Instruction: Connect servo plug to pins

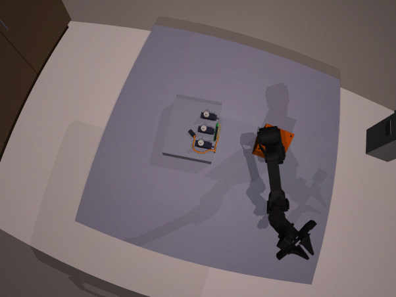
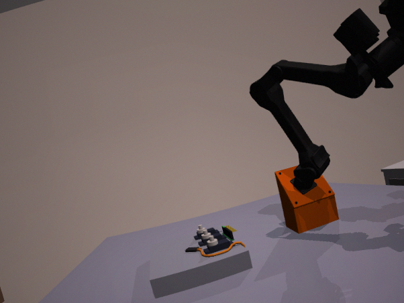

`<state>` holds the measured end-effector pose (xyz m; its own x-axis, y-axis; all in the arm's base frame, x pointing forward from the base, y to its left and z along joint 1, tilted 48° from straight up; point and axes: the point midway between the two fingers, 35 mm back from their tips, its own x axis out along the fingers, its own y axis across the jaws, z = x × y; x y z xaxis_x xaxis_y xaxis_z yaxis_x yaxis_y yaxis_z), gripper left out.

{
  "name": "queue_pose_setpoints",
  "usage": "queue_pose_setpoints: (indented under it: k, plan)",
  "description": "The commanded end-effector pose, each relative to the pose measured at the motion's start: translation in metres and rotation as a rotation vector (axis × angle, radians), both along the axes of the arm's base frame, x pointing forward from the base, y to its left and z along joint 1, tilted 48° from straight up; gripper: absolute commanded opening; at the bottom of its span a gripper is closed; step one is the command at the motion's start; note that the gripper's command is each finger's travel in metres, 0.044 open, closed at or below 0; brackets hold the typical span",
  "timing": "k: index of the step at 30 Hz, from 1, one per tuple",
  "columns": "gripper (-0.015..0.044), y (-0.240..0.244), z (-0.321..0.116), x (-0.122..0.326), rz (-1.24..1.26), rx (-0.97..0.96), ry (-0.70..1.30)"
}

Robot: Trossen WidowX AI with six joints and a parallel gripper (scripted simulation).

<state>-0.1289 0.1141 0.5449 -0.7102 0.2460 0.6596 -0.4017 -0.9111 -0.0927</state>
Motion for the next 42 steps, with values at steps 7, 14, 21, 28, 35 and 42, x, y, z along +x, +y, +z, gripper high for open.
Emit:
queue_pose_setpoints:
  k: [7,14,21,28,35,42]
  plan:
    - [0.0115,0.052,-0.014,0.035,-0.31,-0.063,0.019]
    - [0.0115,0.079,-0.024,0.067,-0.51,-0.104,0.032]
    - [0.0115,0.1,-0.035,0.103,-0.706,-0.146,0.046]
    - [0.0115,0.114,-0.048,0.145,-0.904,-0.194,0.061]
    - [0.0115,0.12,-0.063,0.19,-1.111,-0.245,0.078]
    - [0.0115,0.117,-0.08,0.236,-1.317,-0.298,0.094]
